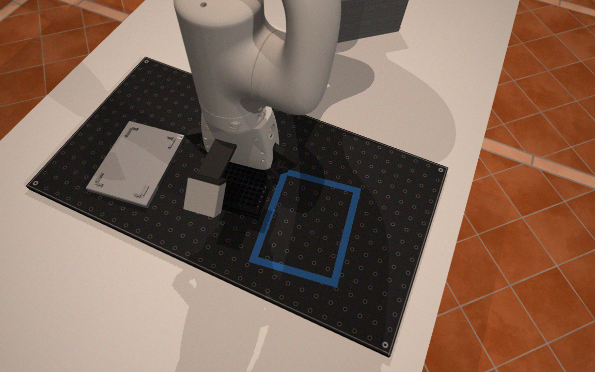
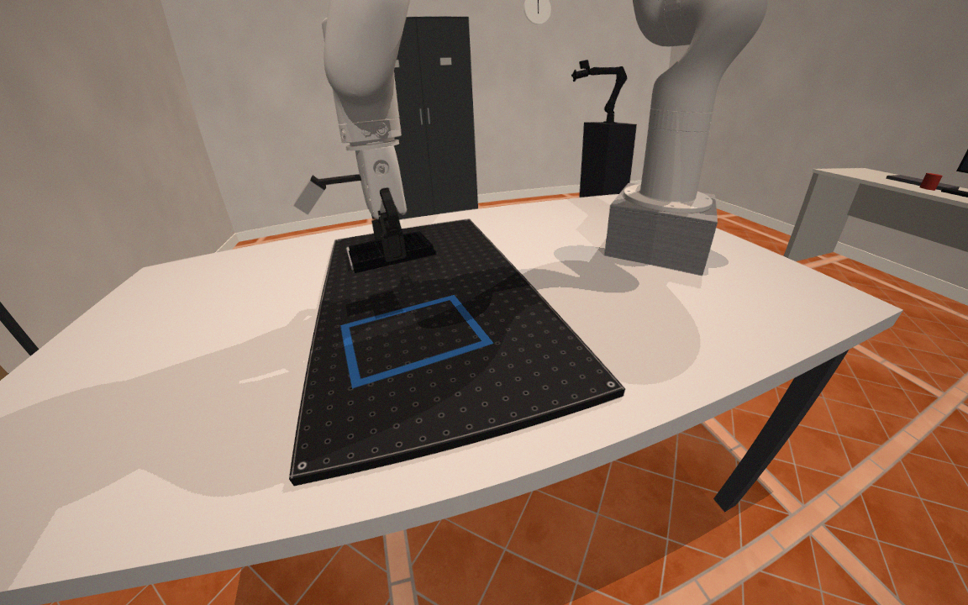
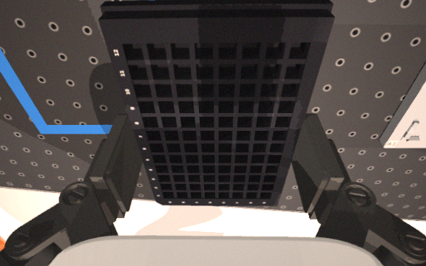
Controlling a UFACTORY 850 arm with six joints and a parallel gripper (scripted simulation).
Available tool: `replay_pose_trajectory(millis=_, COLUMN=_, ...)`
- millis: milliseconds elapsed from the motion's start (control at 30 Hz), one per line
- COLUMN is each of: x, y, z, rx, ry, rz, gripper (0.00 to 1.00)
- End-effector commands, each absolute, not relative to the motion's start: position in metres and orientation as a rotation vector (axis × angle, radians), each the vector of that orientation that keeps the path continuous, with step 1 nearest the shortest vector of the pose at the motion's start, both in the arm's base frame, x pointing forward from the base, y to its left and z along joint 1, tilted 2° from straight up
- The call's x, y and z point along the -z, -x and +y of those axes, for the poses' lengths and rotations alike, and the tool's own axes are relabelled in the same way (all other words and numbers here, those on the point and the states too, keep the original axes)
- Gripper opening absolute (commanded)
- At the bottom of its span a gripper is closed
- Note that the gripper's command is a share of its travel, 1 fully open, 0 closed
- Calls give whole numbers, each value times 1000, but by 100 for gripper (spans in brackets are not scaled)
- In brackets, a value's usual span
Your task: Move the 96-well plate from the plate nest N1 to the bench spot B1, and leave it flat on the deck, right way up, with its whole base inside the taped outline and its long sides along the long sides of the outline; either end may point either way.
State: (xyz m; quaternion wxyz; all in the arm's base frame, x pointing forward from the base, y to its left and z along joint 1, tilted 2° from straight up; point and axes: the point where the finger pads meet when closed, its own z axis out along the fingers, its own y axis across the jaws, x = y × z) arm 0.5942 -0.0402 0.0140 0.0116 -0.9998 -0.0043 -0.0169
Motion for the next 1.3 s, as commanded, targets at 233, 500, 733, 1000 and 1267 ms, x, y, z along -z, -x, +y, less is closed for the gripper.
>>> replay_pose_trajectory(millis=233, x=-15, y=-598, z=-4, rx=56, ry=3119, rz=-13, gripper=0)
replay_pose_trajectory(millis=500, x=-14, y=-599, z=16, rx=56, ry=3119, rz=-13, gripper=0)
replay_pose_trajectory(millis=733, x=-14, y=-600, z=39, rx=56, ry=3118, rz=-13, gripper=0)
replay_pose_trajectory(millis=1000, x=-14, y=-602, z=59, rx=56, ry=3118, rz=-13, gripper=0)
replay_pose_trajectory(millis=1267, x=-14, y=-603, z=73, rx=56, ry=3118, rz=-13, gripper=0)
